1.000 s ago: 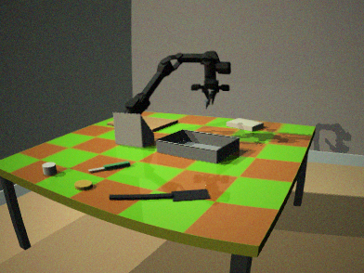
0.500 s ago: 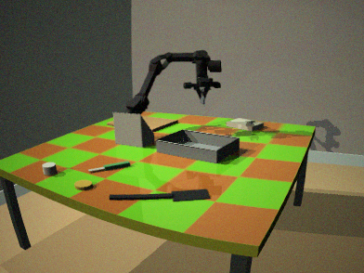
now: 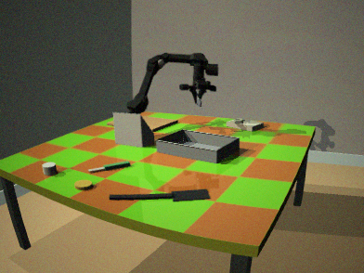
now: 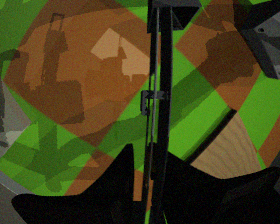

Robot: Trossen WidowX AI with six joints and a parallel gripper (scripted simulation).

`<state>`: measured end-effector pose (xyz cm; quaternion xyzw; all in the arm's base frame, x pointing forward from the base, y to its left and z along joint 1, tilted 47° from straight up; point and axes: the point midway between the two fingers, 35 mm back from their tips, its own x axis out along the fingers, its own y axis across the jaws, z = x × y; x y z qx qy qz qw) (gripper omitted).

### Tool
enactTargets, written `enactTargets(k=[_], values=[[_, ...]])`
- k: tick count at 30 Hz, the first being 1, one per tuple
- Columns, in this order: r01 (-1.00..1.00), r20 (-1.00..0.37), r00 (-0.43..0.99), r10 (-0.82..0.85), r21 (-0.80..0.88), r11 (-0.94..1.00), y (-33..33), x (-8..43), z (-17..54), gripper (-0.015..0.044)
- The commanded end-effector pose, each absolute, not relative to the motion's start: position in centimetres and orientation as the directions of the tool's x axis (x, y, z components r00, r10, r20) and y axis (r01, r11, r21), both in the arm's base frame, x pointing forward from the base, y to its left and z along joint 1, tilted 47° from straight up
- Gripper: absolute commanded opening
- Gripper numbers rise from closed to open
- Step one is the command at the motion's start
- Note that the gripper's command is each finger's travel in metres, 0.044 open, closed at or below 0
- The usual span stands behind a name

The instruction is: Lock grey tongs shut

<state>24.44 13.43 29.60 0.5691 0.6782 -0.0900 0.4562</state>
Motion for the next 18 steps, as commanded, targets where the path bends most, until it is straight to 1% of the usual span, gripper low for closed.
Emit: enactTargets(k=[1,18], values=[[0.840,-0.741,0.045,0.671,0.392,0.377,14.5,23.4,29.6,-0.0150],[0.761,-0.827,-0.037,0.561,0.340,0.552,18.6,18.9,28.7,-0.0150]])
